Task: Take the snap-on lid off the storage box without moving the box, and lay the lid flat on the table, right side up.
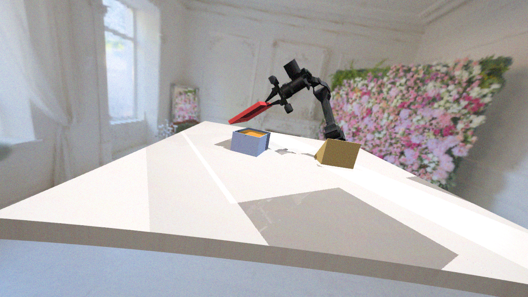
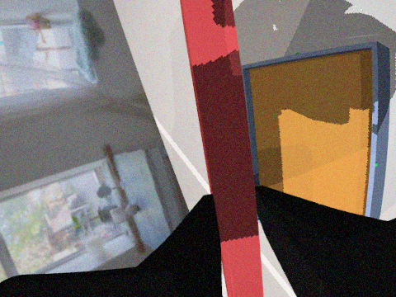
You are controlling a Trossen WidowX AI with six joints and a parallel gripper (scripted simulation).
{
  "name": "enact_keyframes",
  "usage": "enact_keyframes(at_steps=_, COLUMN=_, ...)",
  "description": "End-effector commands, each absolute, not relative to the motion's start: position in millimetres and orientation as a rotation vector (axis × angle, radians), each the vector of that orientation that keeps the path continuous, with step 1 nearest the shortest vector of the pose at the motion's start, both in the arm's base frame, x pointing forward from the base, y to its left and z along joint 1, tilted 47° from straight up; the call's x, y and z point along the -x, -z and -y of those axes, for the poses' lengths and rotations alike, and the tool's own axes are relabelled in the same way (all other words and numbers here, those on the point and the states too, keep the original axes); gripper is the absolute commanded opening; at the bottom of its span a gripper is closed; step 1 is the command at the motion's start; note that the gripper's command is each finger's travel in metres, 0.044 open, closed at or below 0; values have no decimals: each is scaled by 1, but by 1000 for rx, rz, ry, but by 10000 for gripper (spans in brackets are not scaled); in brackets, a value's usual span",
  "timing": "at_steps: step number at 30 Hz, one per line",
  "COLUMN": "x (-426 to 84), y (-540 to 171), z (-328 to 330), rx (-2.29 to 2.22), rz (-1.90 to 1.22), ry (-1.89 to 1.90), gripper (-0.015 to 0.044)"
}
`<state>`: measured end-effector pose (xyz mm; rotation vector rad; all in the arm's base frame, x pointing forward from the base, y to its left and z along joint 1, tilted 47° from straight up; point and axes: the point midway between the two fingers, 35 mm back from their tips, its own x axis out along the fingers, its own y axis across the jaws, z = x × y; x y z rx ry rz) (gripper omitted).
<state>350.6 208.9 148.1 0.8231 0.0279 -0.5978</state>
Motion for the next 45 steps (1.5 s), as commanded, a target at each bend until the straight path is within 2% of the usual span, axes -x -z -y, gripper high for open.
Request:
enact_keyframes(at_steps=1, x=-348, y=-156, z=-204, rx=-831, rz=-27, ry=594, gripper=0)
enact_keyframes(at_steps=45, x=-321, y=-212, z=-143, rx=-826, rz=-28, ry=595, gripper=0)
